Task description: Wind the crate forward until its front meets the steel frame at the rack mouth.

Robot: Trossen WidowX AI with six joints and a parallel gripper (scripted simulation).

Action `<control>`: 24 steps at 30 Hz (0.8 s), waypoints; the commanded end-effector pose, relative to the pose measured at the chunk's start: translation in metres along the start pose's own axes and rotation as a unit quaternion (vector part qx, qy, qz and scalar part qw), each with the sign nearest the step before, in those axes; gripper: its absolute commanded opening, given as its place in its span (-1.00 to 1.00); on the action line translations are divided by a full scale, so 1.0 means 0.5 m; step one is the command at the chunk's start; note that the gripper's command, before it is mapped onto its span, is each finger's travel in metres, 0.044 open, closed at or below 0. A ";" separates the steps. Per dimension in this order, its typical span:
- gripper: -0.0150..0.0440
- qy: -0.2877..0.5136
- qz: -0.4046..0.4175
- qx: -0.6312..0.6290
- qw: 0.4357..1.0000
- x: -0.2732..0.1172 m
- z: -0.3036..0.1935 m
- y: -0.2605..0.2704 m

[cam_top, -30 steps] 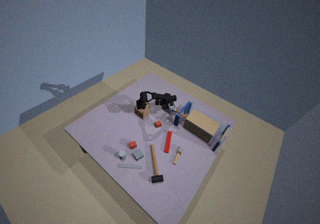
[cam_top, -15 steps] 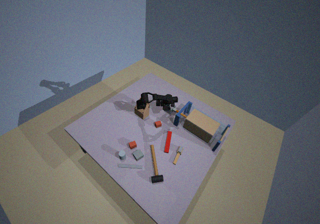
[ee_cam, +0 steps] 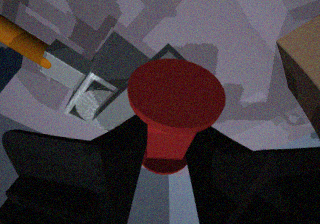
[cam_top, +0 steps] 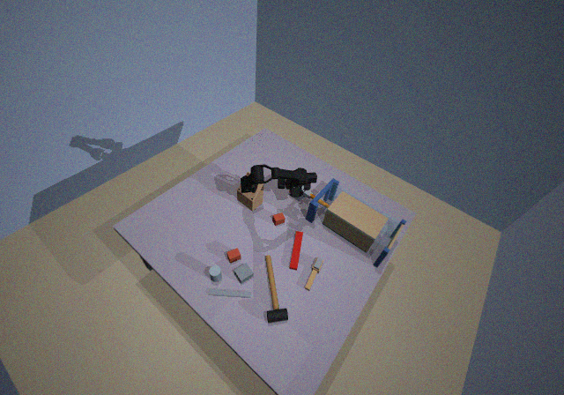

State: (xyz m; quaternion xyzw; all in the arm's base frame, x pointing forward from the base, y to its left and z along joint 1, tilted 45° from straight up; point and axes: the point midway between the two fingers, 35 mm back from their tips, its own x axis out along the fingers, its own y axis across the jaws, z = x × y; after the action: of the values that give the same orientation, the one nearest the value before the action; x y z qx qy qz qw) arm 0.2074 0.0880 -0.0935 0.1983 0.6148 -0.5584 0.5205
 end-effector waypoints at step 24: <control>-0.49 -0.012 0.026 0.012 1.000 -0.017 0.040 0.106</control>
State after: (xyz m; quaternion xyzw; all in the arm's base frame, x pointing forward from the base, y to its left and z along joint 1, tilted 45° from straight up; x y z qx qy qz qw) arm 0.2451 0.0876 -0.1001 0.2000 0.6061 -0.5615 0.5267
